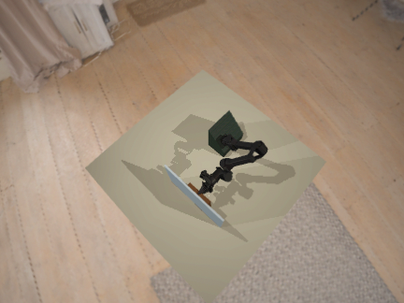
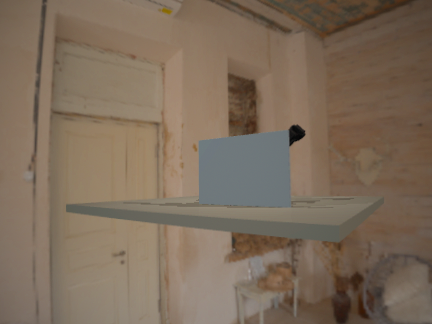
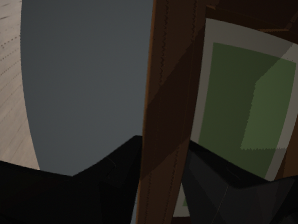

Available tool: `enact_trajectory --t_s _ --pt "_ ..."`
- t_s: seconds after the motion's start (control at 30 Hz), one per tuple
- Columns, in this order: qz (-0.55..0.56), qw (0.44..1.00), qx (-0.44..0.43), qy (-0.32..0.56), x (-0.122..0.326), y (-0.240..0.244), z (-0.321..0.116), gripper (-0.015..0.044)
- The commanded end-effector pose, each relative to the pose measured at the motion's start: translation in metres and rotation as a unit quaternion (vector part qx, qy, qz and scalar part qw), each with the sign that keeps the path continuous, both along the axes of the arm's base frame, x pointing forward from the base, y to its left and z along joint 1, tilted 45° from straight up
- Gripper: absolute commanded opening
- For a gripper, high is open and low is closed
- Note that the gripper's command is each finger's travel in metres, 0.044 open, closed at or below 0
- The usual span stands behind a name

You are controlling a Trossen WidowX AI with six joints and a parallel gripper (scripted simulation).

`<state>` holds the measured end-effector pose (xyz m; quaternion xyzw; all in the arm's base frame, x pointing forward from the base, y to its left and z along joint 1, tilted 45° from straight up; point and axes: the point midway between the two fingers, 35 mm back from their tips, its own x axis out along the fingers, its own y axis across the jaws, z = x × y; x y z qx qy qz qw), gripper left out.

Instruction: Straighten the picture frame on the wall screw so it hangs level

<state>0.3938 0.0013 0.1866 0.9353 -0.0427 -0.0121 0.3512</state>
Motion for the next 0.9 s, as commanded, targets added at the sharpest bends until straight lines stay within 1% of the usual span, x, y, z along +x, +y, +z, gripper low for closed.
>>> enact_trajectory --t_s 0.0,0.33,0.67,0.8,0.87 --pt "-0.001 1.000 -0.014 0.001 0.000 0.000 0.000 0.0000" --pt "-0.001 0.999 -0.037 0.003 0.000 0.001 -0.001 0.0000" --pt "0.000 1.000 -0.028 0.003 0.000 0.001 -0.001 0.0260" --pt "0.000 1.000 -0.027 0.003 -0.001 0.001 0.000 0.0260" --pt "-0.001 1.000 -0.019 0.002 -0.012 0.003 0.003 0.0260"
